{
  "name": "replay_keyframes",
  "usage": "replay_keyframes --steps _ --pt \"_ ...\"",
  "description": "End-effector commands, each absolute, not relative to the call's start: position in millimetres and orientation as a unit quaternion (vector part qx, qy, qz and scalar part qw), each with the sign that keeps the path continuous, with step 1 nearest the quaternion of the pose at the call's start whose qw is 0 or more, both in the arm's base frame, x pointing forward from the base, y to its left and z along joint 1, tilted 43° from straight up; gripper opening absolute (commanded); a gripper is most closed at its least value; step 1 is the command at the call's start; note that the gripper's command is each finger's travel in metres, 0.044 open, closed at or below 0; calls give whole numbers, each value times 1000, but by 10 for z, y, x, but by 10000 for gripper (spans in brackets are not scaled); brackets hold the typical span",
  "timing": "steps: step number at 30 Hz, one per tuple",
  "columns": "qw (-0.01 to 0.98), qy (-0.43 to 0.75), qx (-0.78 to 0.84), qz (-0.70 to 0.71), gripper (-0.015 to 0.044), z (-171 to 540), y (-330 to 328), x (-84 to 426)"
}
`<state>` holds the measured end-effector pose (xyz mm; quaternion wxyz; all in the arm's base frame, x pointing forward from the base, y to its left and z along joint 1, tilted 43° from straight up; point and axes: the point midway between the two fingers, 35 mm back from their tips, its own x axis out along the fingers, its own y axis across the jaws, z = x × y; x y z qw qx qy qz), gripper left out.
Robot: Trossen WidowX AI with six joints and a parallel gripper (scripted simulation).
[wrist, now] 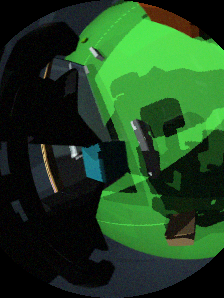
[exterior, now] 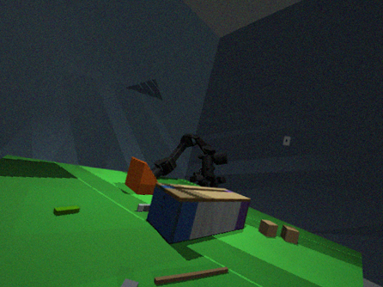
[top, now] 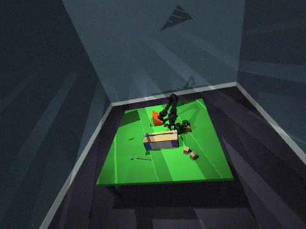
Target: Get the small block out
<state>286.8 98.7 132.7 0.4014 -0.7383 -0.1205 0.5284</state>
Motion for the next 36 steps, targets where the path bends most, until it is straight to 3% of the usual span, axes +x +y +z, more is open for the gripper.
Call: replay_keyframes --steps 1,19,36 --pt "464 -76 -699 539 0 1342 938 2857" --pt "682 126 -474 542 0 1333 767 2775" --pt "800 305 -201 476 0 1346 621 2692"
